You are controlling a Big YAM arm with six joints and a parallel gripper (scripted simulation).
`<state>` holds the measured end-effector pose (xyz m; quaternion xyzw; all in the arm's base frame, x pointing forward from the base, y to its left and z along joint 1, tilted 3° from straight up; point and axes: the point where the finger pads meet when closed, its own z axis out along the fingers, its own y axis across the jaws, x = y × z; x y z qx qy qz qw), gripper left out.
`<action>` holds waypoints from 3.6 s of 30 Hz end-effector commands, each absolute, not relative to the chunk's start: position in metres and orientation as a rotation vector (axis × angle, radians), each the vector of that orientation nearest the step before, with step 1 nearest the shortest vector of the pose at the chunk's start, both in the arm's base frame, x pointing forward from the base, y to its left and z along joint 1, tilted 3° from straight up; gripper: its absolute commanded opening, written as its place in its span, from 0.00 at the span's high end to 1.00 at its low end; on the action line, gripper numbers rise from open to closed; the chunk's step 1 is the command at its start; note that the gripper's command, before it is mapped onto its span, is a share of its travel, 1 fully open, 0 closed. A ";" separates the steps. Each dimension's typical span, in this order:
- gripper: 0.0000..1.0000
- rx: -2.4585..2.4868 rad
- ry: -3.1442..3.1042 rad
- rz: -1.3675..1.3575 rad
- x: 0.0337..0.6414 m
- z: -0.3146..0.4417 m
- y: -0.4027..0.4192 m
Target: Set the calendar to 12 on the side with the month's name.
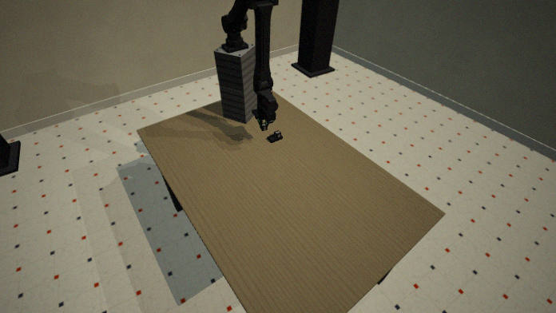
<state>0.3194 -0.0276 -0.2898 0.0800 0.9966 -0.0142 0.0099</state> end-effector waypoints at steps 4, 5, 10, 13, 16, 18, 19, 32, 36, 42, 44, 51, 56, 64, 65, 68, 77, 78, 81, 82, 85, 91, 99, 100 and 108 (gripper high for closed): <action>0.75 0.675 3.011 -0.046 0.330 -0.278 -0.013; 0.75 0.724 2.999 -0.044 0.330 -0.278 -0.012; 0.75 0.857 2.966 -0.042 0.328 -0.278 -0.008; 0.75 1.076 2.892 -0.035 0.327 -0.277 -0.002; 0.75 1.192 2.846 -0.032 0.326 -0.277 0.002; 0.75 1.295 2.799 -0.028 0.327 -0.277 0.005; 0.75 1.344 2.774 -0.026 0.327 -0.277 0.007; 0.75 1.847 2.470 -0.011 0.322 -0.276 0.022; 0.75 1.964 2.375 -0.004 0.323 -0.275 0.027; 0.75 2.140 2.221 -0.001 0.320 -0.275 0.033; 0.75 2.140 2.221 -0.001 0.320 -0.275 0.033; 0.75 2.171 2.192 0.001 0.319 -0.275 0.034; 0.75 2.171 2.193 0.002 0.319 -0.275 0.034; 0.75 2.170 2.192 0.005 0.320 -0.275 0.034; 0.75 2.167 2.191 0.009 0.321 -0.276 0.034; 0.75 2.158 2.182 0.033 0.330 -0.278 0.036; 0.75 2.168 2.203 -0.008 0.317 -0.309 0.033; 0.75 2.168 2.203 -0.008 0.317 -0.309 0.033; 0.75 2.165 2.206 -0.009 0.317 -0.319 0.033; 0.75 2.164 2.207 -0.009 0.317 -0.322 0.033; 0.75 2.161 2.210 -0.009 0.317 -0.332 0.033; 0.75 2.158 2.214 -0.009 0.317 -0.347 0.033; 0.75 2.142 2.196 0.036 0.335 -0.341 0.034; 0.75 2.145 2.199 0.028 0.332 -0.341 0.034; 0.75 2.149 2.203 0.016 0.328 -0.341 0.033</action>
